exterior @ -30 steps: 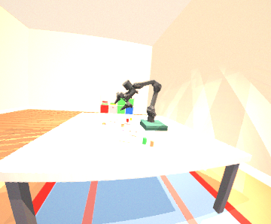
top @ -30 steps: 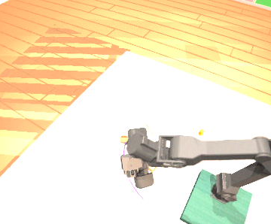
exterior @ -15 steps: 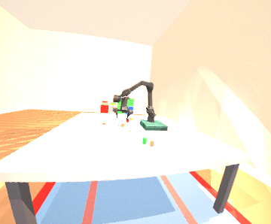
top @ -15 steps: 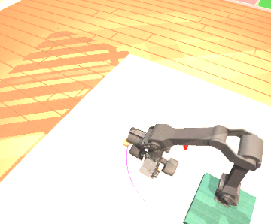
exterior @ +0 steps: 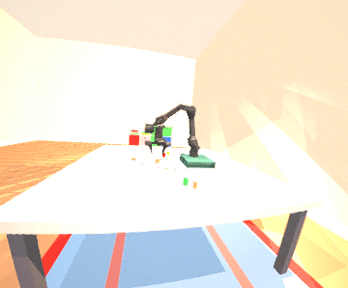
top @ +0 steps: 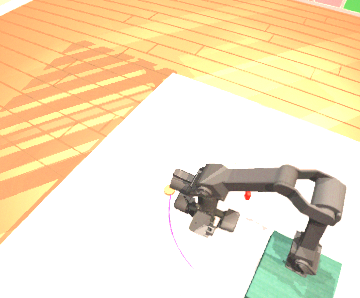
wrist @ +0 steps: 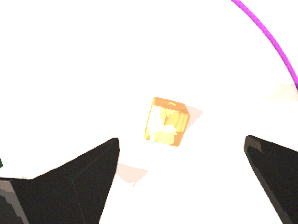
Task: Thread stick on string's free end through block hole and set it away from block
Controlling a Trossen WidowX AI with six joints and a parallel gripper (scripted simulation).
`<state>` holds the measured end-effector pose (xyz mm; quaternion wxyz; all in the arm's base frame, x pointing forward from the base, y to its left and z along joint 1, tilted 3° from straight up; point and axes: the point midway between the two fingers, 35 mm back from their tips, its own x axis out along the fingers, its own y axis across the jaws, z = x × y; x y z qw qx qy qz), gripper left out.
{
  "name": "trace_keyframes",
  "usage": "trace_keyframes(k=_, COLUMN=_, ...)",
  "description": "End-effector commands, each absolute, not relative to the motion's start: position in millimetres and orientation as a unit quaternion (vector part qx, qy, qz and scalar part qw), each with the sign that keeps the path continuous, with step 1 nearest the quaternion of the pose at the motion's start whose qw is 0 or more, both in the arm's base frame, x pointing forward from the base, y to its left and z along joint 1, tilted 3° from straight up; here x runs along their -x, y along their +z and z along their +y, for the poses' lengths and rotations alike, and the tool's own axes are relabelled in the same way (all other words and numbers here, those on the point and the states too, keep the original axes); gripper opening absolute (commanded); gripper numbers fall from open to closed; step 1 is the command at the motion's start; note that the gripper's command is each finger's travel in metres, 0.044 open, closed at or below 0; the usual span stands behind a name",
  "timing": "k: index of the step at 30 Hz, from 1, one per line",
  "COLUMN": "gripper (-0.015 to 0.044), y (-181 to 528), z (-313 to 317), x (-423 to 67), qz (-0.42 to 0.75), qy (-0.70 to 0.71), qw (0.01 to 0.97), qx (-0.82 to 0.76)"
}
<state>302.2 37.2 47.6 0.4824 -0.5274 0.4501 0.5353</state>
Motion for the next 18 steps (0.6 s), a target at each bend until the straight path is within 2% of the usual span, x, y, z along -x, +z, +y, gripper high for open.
trace_keyframes(k=1, gripper=0.0309, y=47.5, z=37.8, x=-301.7, qz=0.448, qy=0.538, qw=0.482, qx=0.526)
trace_keyframes(k=4, gripper=0.0239, y=47.5, z=37.8, x=-301.7, qz=0.448, qy=0.538, qw=0.482, qx=0.526)
trace_keyframes(k=12, gripper=0.0239, y=47.6, z=37.1, x=-302.2, qz=0.45, qy=0.535, qw=0.482, qx=0.527)
trace_keyframes(k=18, gripper=0.0081, y=47.6, z=37.0, x=-302.2, qz=0.45, qy=0.535, qw=0.482, qx=0.527)
